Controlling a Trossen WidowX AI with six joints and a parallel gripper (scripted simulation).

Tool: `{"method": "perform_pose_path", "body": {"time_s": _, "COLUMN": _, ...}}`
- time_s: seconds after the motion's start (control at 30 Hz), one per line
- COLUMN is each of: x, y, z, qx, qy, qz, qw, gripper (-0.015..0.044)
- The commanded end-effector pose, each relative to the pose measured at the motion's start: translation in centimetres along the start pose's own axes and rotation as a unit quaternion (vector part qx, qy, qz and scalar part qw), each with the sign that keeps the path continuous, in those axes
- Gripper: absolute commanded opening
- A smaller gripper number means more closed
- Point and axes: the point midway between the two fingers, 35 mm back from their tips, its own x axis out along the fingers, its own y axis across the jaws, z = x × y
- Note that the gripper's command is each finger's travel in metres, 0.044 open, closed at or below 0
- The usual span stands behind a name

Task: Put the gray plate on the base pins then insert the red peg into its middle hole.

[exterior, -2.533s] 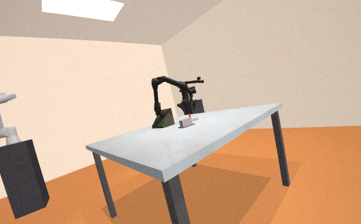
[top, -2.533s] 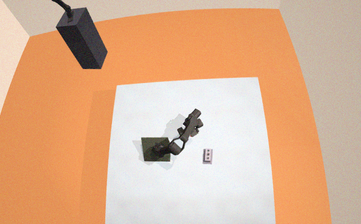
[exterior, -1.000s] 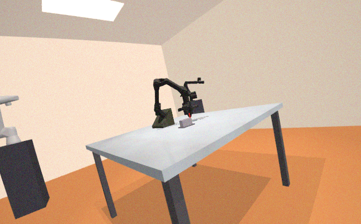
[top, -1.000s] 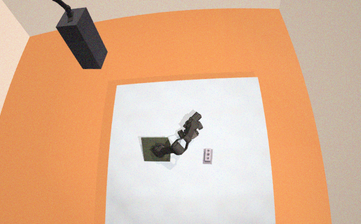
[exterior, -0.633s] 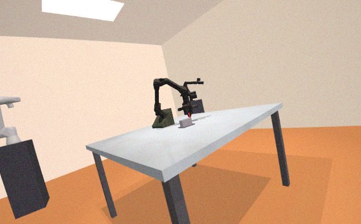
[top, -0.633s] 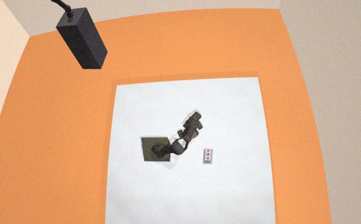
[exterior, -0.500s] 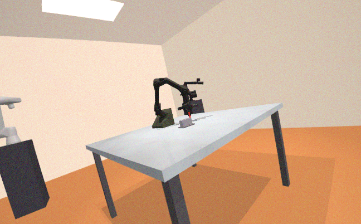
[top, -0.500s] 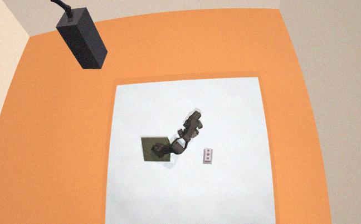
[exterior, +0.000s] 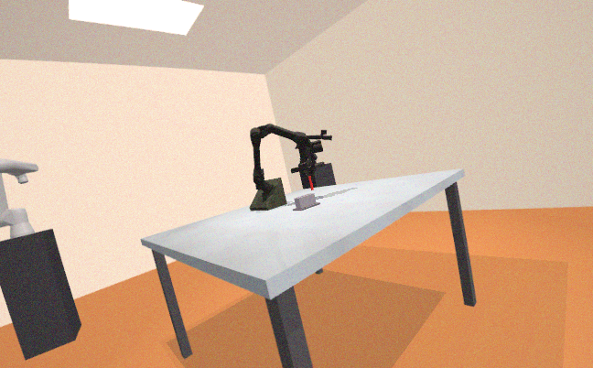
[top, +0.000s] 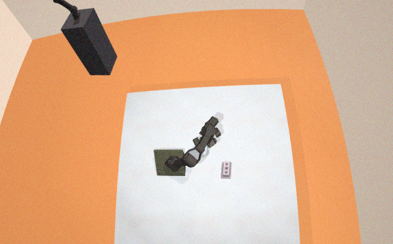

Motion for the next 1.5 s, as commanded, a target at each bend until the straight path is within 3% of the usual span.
{"method": "perform_pose_path", "body": {"time_s": 0.0, "x": -1.4, "y": 0.2, "z": 0.1, "qx": 0.007, "qy": 0.004, "qz": 0.005, "qw": 1.000, "gripper": 0.0000}}
{"method": "perform_pose_path", "body": {"time_s": 0.13, "x": -2.7, "y": 0.2, "z": 0.0, "qx": 0.007, "qy": 0.004, "qz": 0.004, "qw": 1.000, "gripper": 0.0000}}
{"method": "perform_pose_path", "body": {"time_s": 1.47, "x": -2.3, "y": 3.0, "z": 10.0, "qx": 0.003, "qy": 0.011, "qz": 0.012, "qw": 1.000, "gripper": 0.0000}}
